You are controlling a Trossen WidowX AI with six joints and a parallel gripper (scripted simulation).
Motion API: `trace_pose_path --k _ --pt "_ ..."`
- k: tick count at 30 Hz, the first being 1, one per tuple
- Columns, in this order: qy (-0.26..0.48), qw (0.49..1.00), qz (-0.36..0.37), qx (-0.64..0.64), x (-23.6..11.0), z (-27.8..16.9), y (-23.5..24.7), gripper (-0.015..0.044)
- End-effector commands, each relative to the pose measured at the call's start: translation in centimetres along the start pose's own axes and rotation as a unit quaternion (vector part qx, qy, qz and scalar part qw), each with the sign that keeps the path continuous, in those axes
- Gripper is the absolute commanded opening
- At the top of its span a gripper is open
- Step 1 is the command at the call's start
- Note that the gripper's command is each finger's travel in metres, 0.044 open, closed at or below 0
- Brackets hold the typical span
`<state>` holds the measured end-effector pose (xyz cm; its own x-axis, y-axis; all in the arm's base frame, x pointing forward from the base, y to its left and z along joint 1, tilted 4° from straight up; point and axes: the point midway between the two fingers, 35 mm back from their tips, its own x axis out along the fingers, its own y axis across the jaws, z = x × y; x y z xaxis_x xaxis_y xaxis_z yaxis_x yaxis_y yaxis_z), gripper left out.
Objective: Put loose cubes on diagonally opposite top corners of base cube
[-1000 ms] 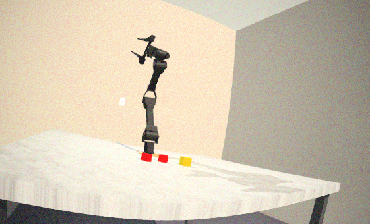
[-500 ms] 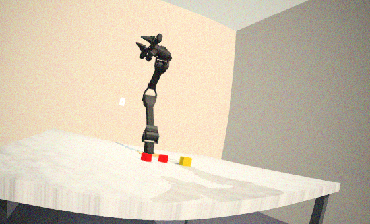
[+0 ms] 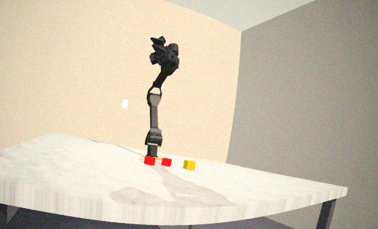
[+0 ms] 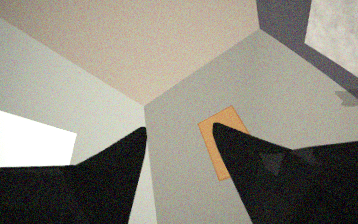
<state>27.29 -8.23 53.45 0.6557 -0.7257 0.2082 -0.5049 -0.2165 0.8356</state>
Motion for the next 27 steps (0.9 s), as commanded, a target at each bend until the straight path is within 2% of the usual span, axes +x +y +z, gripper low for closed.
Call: trace_pose_path --k 1,6,12,20,27 --pt "0.047 0.974 -0.07 -0.208 0.3 -1.4 -5.5 0.0265" --pt "0.107 0.897 -0.131 -0.407 0.1 -1.9 -10.9 0.0265" --pt "0.199 0.748 -0.191 -0.604 -1.1 -1.4 -17.3 0.0265" --pt "0.343 0.481 -0.236 -0.772 -4.2 0.7 -24.8 0.0265" --pt "0.479 0.222 -0.238 -0.815 -8.0 3.8 -29.9 0.0265"
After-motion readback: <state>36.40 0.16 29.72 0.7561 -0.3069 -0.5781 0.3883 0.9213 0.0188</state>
